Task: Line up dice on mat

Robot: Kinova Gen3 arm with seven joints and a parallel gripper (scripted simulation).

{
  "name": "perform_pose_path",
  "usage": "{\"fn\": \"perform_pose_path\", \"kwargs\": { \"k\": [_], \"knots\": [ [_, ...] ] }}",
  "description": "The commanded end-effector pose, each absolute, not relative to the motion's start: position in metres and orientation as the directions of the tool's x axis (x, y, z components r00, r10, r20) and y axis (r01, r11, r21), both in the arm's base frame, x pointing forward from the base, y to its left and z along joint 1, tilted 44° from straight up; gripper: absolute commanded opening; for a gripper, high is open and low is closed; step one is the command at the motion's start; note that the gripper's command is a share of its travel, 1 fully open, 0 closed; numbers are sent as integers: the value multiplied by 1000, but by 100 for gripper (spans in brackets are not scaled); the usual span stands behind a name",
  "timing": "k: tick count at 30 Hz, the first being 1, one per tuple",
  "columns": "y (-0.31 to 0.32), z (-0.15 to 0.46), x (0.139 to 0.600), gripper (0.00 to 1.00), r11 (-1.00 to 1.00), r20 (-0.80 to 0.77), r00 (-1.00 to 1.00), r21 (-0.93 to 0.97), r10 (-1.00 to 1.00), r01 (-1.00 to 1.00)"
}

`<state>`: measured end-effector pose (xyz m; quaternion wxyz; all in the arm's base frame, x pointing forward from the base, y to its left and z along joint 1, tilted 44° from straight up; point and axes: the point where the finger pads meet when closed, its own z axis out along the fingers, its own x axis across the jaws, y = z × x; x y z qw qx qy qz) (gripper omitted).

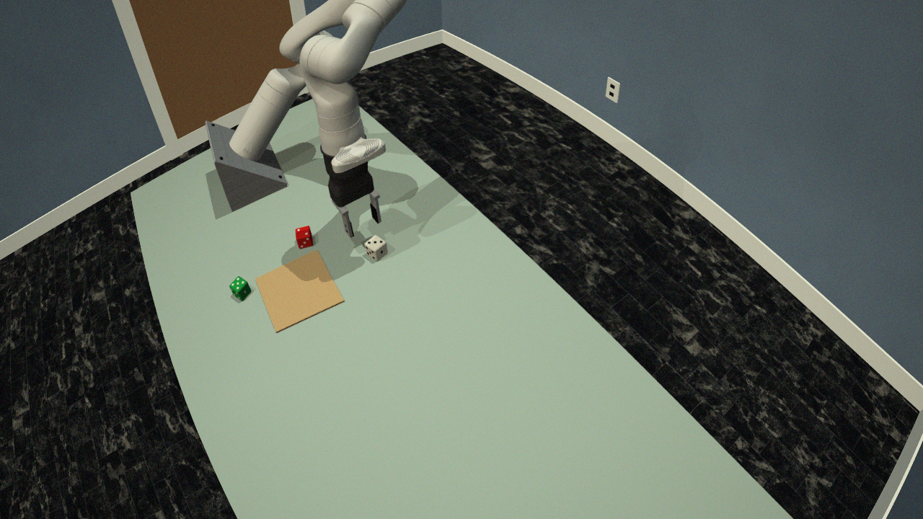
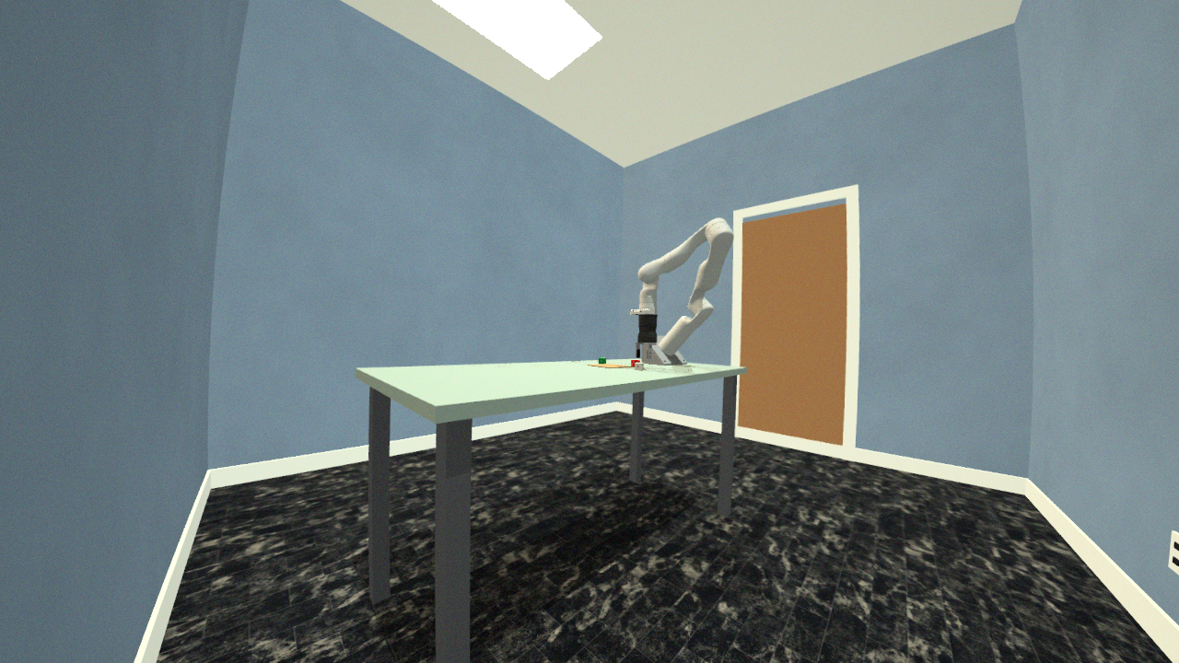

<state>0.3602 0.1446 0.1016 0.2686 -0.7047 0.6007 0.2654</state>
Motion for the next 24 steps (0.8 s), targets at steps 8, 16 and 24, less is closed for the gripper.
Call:
{"fn": "perform_pose_path", "kwargs": {
  "k": [8, 16, 24],
  "knots": [
    [113, 134, 365, 100, -128, -695, 140, -69, -706, -989],
    [80, 167, 367, 100, -128, -695, 140, -69, -706, -989],
    [78, 170, 367, 100, -128, -694, 140, -69, -706, -989]
  ]
}}
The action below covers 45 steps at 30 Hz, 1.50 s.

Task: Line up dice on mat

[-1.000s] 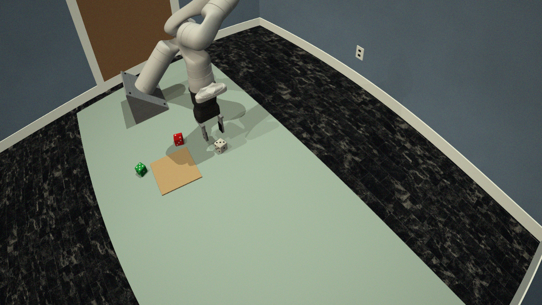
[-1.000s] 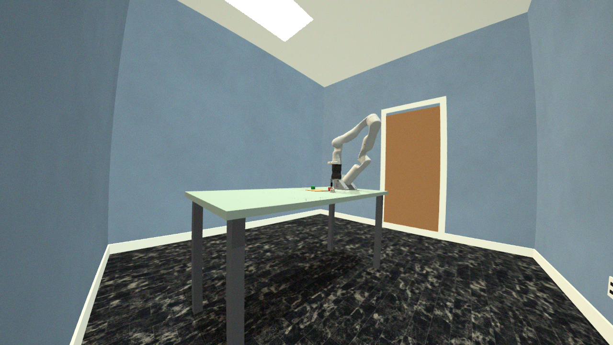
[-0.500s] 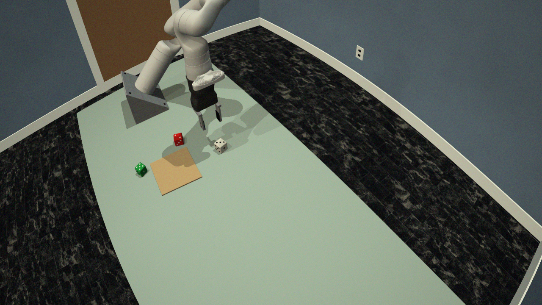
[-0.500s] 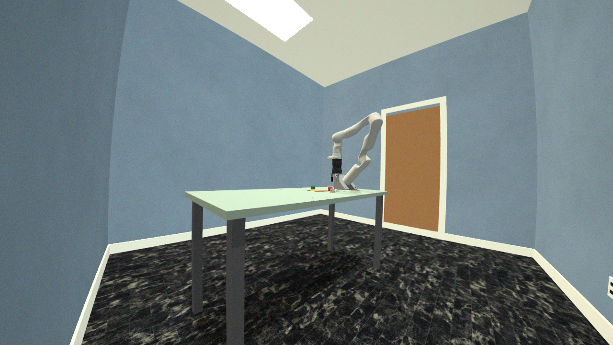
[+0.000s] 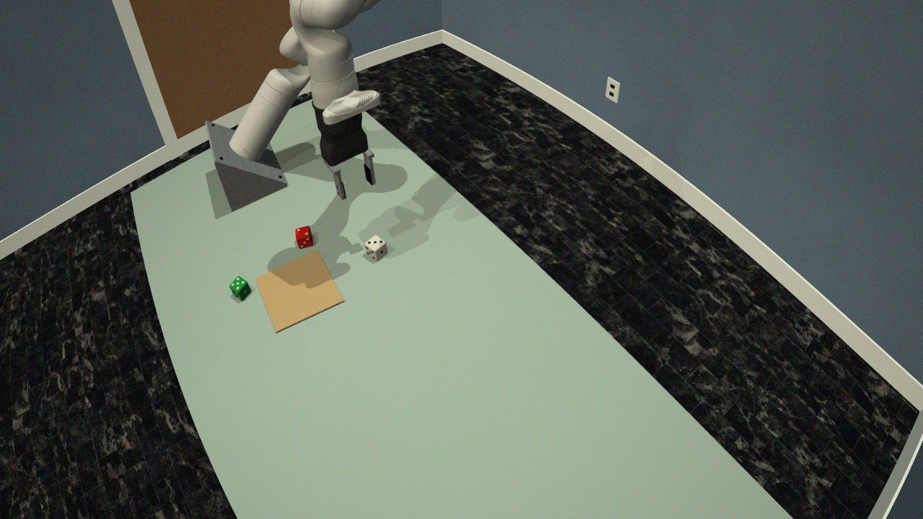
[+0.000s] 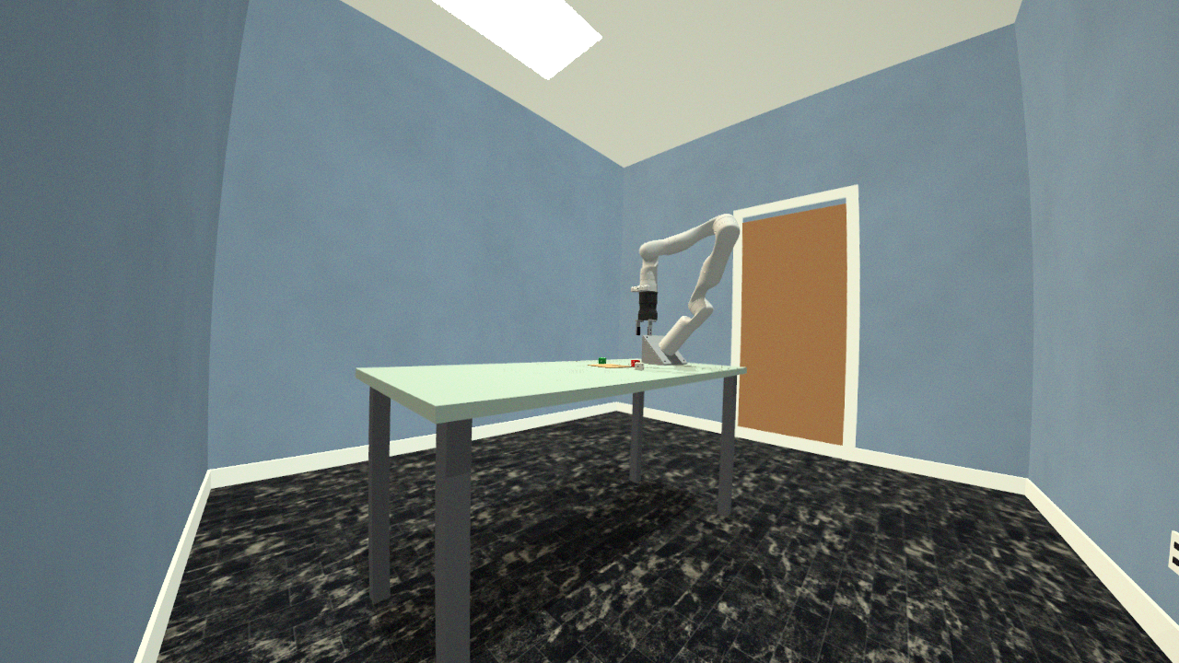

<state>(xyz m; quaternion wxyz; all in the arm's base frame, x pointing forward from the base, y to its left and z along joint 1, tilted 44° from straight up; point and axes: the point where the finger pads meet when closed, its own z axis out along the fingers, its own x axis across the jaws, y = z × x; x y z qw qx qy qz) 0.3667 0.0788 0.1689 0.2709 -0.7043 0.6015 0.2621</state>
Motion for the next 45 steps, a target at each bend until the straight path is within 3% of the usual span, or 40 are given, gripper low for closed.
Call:
{"fn": "perform_pose_path", "kwargs": {
  "k": [1, 6, 14, 45],
  "knots": [
    [78, 170, 367, 100, -128, -694, 140, -69, -706, -989],
    [73, 165, 364, 100, -114, -695, 120, -55, -709, -992],
    [2, 94, 298, 100, 117, -677, -202, 169, -708, -979],
    [2, 93, 297, 100, 115, -678, -199, 168, -708, -979]
  ]
}}
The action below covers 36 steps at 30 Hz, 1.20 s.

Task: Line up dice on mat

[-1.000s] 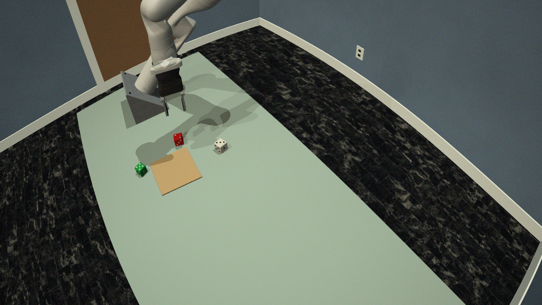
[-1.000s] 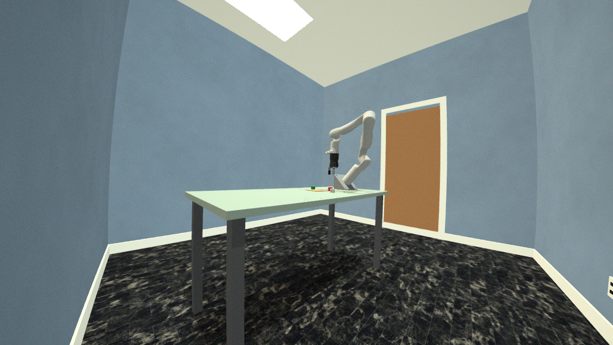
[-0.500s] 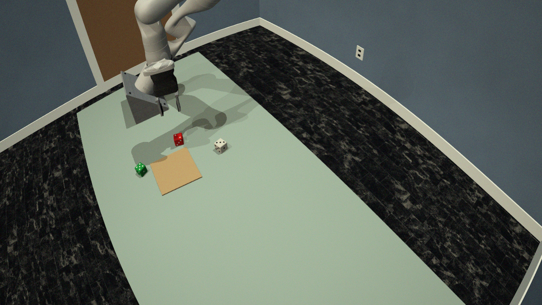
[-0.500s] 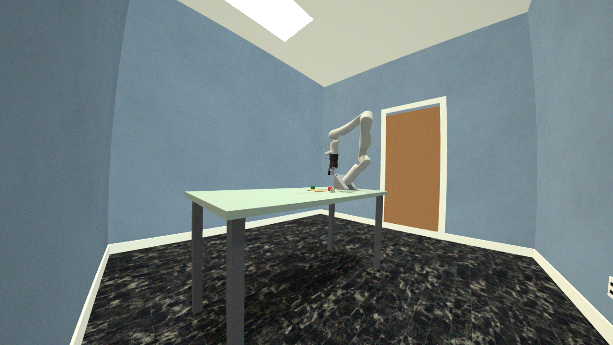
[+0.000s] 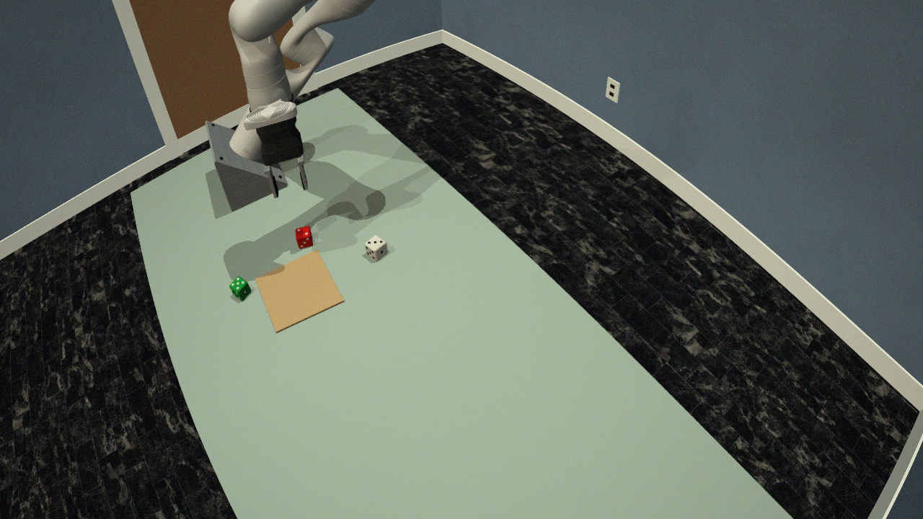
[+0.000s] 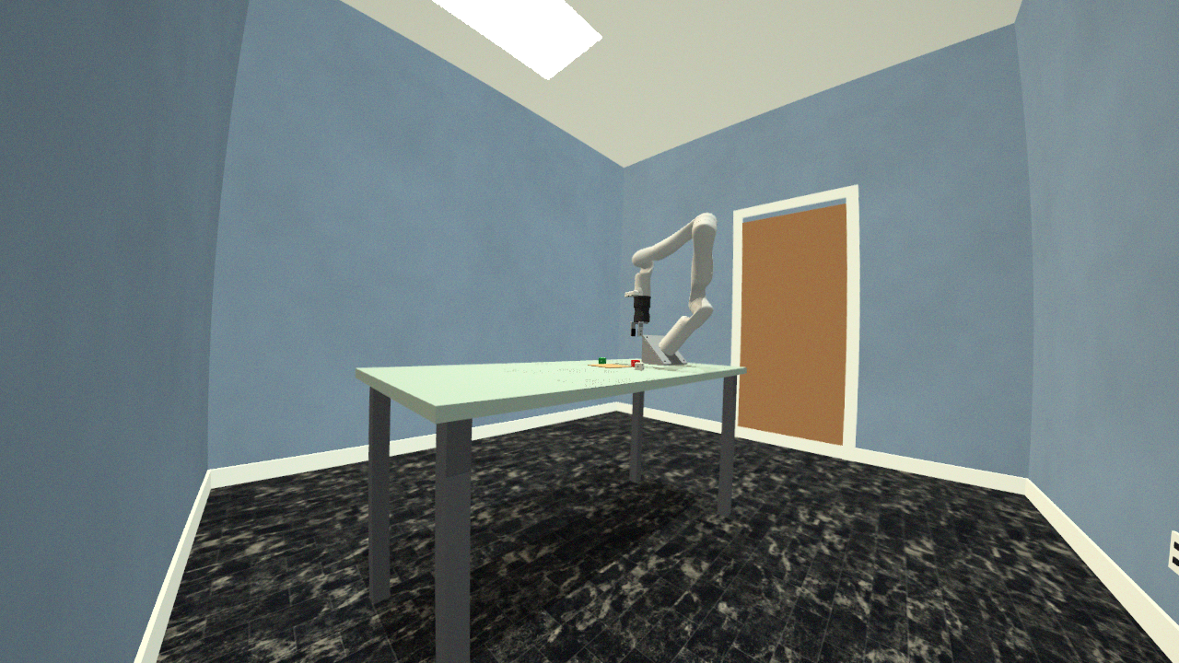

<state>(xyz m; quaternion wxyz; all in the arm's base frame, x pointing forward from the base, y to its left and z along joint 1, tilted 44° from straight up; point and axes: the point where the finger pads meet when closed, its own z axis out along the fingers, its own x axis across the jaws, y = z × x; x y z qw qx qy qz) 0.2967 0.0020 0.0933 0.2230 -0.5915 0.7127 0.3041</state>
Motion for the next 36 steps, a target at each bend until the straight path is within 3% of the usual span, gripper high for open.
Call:
{"fn": "perform_pose_path", "kwargs": {
  "k": [1, 23, 36],
  "knots": [
    [2, 93, 297, 100, 114, -678, -197, 166, -708, -979],
    [5, 92, 297, 100, -2, -697, -47, 69, -716, -998],
    [12, 90, 295, 100, -210, -695, 230, -116, -682, -971]
  ]
}}
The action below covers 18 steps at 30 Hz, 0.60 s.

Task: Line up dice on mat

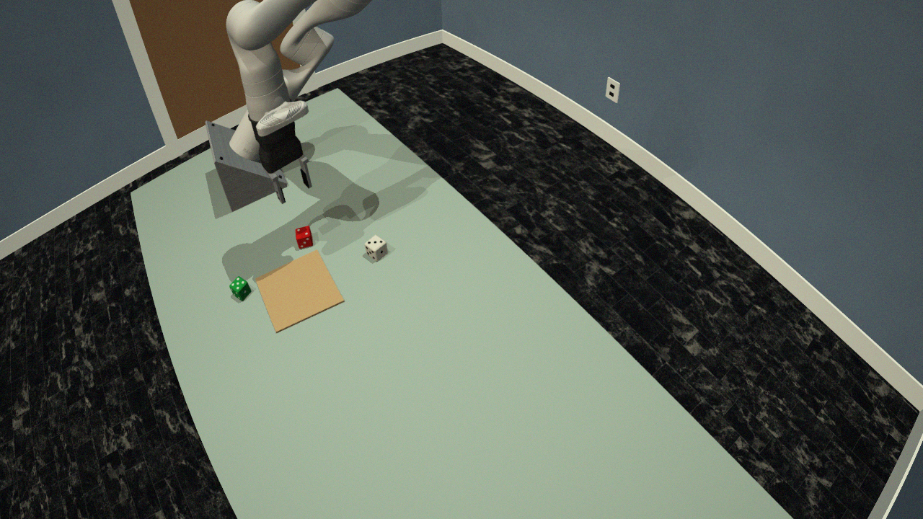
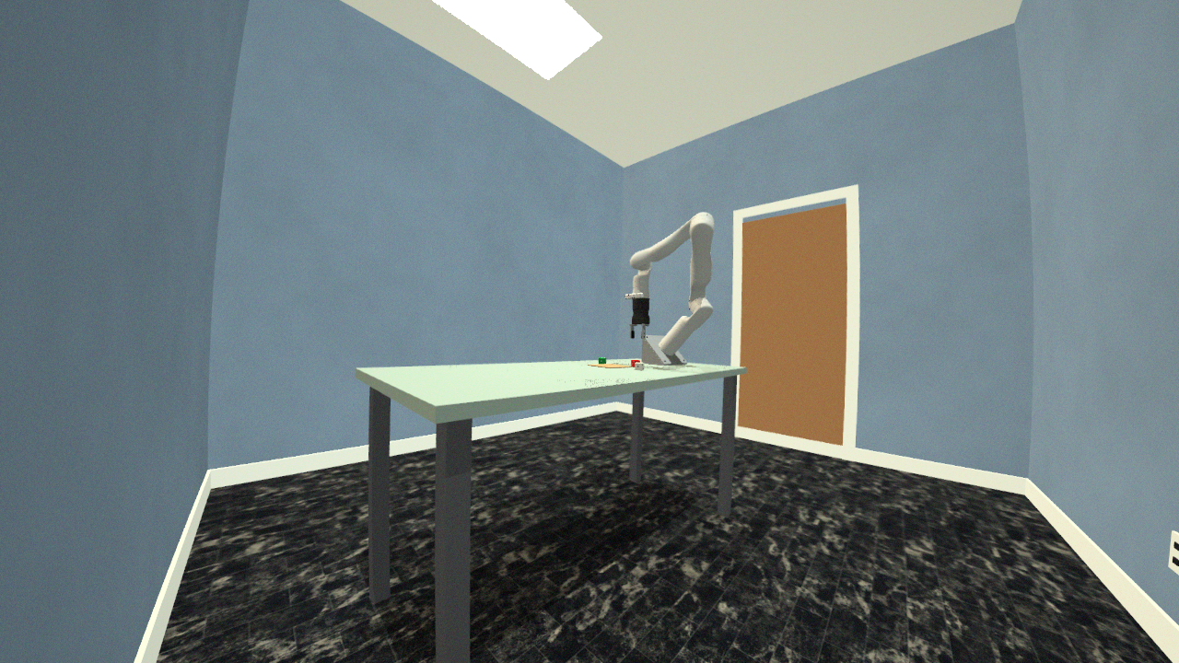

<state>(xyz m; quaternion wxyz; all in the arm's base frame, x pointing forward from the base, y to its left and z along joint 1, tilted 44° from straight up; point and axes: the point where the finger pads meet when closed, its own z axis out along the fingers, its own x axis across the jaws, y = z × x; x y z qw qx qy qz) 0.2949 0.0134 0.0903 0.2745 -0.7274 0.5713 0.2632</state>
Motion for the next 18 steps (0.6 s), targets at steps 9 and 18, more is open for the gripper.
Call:
{"fn": "perform_pose_path", "kwargs": {
  "k": [9, 18],
  "knots": [
    [17, 89, 293, 100, -353, -659, 428, -253, -618, -901],
    [24, 87, 290, 100, -535, -552, 690, -444, -468, -718]
  ]
}}
